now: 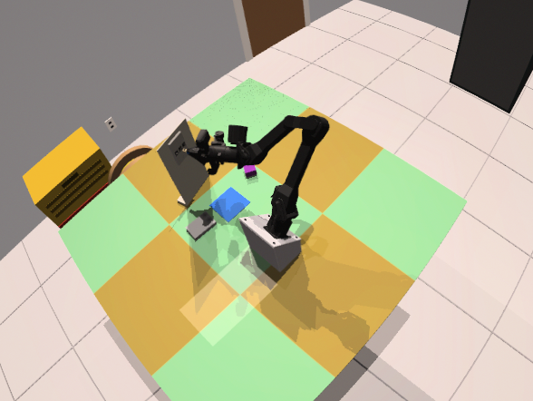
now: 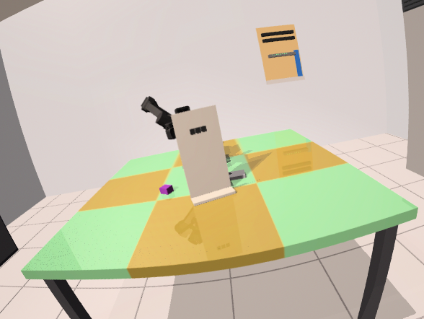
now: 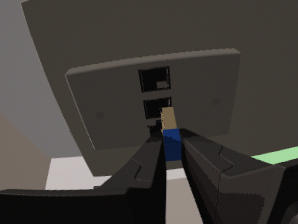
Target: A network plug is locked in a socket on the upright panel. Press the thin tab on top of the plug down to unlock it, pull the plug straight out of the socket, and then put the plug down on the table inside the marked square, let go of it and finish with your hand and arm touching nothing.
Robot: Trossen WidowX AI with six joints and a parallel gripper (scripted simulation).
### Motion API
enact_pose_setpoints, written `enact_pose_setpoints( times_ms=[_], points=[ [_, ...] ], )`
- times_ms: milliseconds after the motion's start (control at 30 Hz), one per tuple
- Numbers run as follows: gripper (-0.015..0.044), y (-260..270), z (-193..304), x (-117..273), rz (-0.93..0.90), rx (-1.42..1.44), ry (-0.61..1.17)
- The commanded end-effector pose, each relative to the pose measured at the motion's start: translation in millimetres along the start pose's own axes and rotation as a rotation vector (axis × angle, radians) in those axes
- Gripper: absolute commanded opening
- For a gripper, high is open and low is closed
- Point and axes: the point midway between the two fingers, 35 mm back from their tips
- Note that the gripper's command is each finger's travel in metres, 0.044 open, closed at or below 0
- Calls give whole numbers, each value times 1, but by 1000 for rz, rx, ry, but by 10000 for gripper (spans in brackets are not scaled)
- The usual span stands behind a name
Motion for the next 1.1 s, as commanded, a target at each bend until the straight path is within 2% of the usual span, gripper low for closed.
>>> enact_pose_setpoints(
  times_ms=[0, 1067],
  points=[
    [0, 0, 1, 3, -2, 0, 3],
    [0, 0, 4, 19, -2, 0, 4]
  ],
)
Point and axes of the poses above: the point midway between the two fingers, 35 mm back from their tips, its own x axis back along the fingers, its own y axis across the jaws, z = x × y, and after that the axes turned 2 degrees about x, right-handed
